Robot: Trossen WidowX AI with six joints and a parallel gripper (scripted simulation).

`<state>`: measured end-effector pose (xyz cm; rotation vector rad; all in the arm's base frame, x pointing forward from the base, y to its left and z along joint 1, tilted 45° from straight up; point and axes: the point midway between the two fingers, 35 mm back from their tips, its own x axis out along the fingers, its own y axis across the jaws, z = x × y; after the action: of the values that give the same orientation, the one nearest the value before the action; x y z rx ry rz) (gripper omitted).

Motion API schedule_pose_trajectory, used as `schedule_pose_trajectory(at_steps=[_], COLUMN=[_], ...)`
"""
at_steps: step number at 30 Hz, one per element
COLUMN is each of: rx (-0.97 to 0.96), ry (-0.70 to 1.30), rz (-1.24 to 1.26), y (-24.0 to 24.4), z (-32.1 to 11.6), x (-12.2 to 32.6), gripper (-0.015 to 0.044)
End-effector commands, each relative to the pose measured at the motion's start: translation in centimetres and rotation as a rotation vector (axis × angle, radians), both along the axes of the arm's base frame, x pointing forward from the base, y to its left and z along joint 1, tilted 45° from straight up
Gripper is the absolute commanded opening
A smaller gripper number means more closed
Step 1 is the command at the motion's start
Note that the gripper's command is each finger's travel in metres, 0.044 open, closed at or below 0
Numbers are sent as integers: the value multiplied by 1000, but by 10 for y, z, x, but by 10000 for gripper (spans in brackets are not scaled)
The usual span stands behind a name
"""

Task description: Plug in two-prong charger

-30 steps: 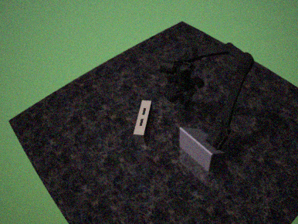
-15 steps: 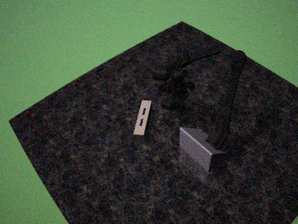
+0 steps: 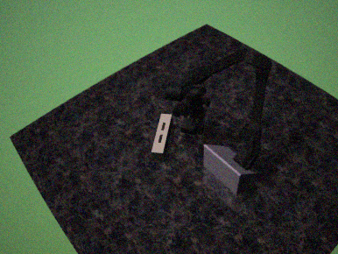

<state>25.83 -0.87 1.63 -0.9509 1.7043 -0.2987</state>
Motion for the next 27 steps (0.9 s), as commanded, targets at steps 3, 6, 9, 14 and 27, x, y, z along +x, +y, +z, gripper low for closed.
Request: schedule_pose_trajectory(at_steps=[3, 6, 9, 14, 27], rx=[0, -1, -1, -1, 0], ry=[91, 121, 122, 126, 137], rz=[82, 112, 113, 117, 128], y=[7, 9, 10, 13, 21], z=[-14, -19, -20, -22, -31], x=[-4, -5, -4, 1, 13], gripper=[0, 0, 0, 0, 0])
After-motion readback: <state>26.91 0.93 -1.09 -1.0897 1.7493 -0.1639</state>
